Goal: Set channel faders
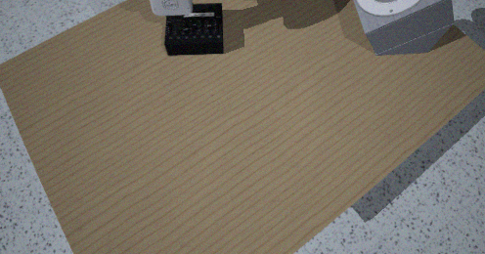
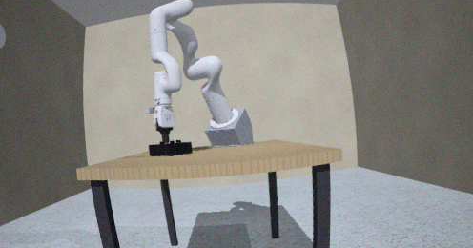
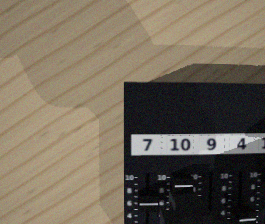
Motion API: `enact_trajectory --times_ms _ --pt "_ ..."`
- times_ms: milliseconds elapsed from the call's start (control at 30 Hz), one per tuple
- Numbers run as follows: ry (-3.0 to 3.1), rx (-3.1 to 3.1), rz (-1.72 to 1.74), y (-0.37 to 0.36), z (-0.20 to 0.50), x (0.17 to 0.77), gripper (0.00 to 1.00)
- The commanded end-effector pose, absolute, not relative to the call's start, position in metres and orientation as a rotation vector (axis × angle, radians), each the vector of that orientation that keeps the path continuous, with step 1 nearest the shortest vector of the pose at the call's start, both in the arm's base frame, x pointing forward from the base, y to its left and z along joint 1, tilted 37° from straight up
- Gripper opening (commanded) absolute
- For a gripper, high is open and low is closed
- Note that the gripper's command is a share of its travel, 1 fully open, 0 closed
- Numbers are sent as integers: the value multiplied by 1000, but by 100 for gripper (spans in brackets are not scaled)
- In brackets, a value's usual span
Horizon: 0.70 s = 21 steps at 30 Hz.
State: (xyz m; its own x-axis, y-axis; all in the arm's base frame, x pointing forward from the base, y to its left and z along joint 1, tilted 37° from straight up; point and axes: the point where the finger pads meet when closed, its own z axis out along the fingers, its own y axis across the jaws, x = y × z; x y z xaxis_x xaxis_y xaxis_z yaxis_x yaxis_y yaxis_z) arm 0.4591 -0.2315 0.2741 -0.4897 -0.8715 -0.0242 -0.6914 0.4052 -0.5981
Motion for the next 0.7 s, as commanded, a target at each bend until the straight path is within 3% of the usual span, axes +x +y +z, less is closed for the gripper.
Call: enact_trajectory --times_ms 0,667 --pt "2328 -1352 -754 -233 275 459 0" --pt "2328 -1352 -754 -235 275 458 0"
